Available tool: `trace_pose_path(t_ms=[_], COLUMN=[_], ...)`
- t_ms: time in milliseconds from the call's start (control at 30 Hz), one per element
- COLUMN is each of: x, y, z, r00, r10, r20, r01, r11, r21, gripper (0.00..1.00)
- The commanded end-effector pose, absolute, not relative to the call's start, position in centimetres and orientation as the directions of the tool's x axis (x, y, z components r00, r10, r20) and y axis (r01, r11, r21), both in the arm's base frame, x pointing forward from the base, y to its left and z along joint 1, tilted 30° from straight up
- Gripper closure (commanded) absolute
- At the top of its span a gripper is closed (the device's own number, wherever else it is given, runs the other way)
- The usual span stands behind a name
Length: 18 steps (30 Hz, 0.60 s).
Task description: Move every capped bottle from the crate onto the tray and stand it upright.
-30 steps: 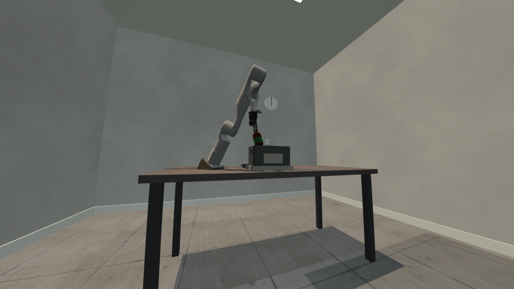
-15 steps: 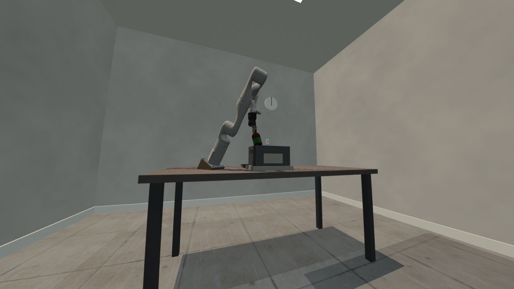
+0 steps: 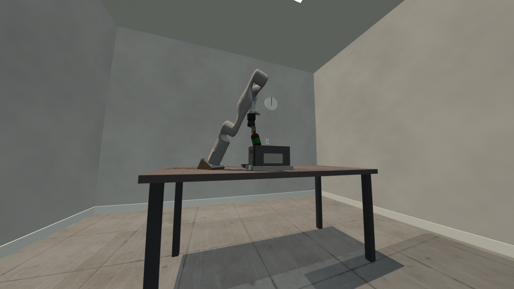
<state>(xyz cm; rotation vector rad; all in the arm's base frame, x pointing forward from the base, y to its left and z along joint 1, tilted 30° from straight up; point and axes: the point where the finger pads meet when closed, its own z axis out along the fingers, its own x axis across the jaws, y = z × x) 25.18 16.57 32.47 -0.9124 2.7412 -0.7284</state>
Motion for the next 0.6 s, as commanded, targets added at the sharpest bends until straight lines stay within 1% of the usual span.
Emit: trace_pose_path(t_ms=[0, 567], x=[25.2, 25.7], y=[16.8, 19.3], z=[32.4, 31.4], r00=[-0.800, -0.800], r10=[-0.600, -0.600], r20=[-0.001, 0.000], r01=[-0.521, -0.521], r11=[0.695, 0.695], r21=[-0.496, -0.496], gripper=[1.00, 1.00])
